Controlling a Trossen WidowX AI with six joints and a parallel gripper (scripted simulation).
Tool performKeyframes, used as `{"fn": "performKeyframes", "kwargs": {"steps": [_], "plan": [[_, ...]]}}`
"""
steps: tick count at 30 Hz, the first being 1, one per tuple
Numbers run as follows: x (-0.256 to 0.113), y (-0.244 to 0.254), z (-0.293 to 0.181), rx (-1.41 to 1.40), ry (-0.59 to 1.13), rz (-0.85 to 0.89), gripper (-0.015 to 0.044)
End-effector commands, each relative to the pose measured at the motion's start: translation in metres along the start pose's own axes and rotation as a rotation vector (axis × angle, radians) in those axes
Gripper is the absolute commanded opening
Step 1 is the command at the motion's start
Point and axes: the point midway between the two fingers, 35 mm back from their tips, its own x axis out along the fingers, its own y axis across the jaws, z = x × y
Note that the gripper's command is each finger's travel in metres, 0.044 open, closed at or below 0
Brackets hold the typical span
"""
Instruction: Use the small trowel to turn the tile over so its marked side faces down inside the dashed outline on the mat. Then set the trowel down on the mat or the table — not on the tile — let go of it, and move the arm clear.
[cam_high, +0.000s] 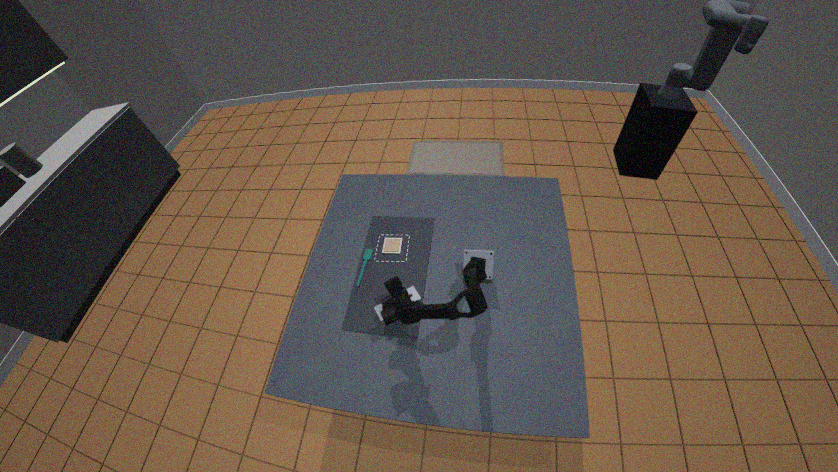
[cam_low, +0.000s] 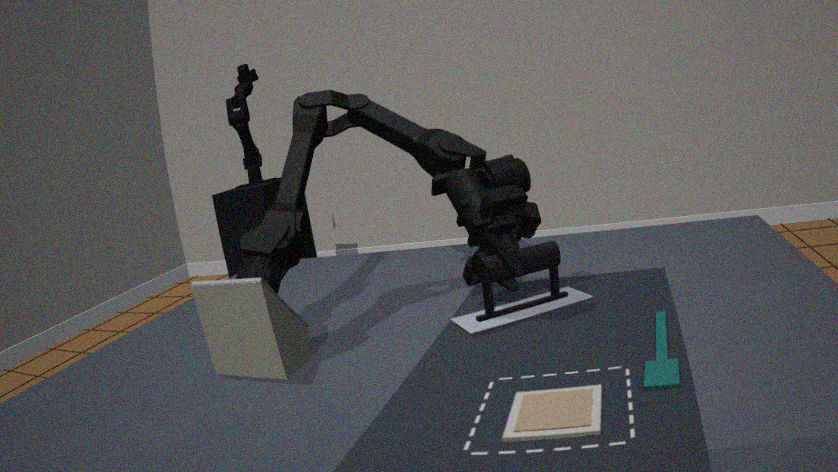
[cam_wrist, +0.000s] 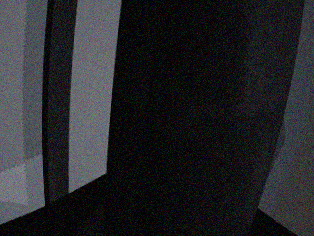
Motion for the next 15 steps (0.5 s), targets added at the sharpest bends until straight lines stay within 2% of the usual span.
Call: {"fn": "performKeyframes", "kwargs": {"steps": [1, 2, 13, 15], "plan": [[0.0047, 0.0002, -0.0004, 0.009, 0.002, -0.014, 0.0], [0.0049, 0.0004, -0.0004, 0.009, 0.002, -0.013, 0.0], [0.0049, 0.0004, -0.0004, 0.009, 0.002, -0.013, 0.0289], [0.0049, 0.0004, -0.0004, 0.009, 0.002, -0.013, 0.03]]}}
